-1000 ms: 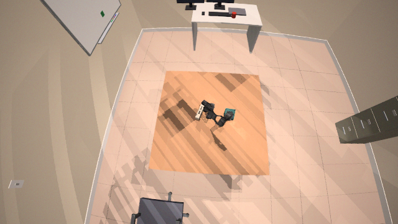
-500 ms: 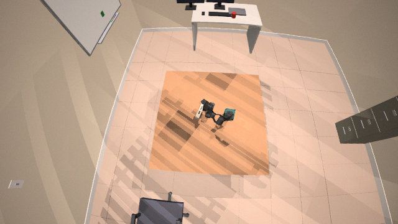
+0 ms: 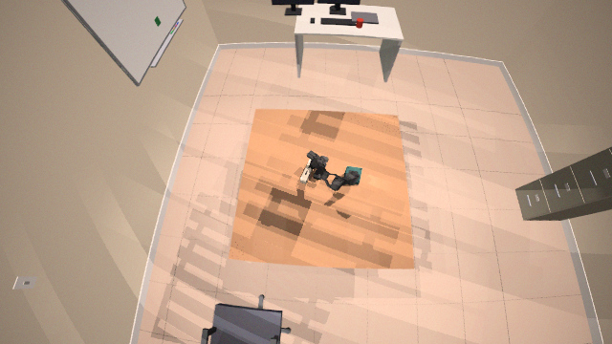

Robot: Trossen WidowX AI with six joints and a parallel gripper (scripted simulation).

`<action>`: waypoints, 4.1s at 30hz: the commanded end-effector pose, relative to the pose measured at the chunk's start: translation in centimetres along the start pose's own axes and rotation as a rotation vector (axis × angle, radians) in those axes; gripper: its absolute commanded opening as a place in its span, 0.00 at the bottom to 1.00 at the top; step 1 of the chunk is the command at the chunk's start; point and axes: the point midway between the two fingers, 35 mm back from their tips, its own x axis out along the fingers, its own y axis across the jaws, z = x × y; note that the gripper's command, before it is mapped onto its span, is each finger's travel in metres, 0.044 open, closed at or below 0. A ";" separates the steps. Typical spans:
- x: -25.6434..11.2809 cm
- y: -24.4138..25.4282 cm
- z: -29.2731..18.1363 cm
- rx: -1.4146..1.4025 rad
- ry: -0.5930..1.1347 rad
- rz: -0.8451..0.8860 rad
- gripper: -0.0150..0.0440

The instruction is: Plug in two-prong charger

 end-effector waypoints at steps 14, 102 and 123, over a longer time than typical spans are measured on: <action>0.0 -0.3 2.1 0.036 0.000 0.006 0.25; -0.1 -0.3 3.9 0.038 -0.001 0.007 0.25; -0.2 -0.3 4.6 0.038 -0.001 0.007 0.25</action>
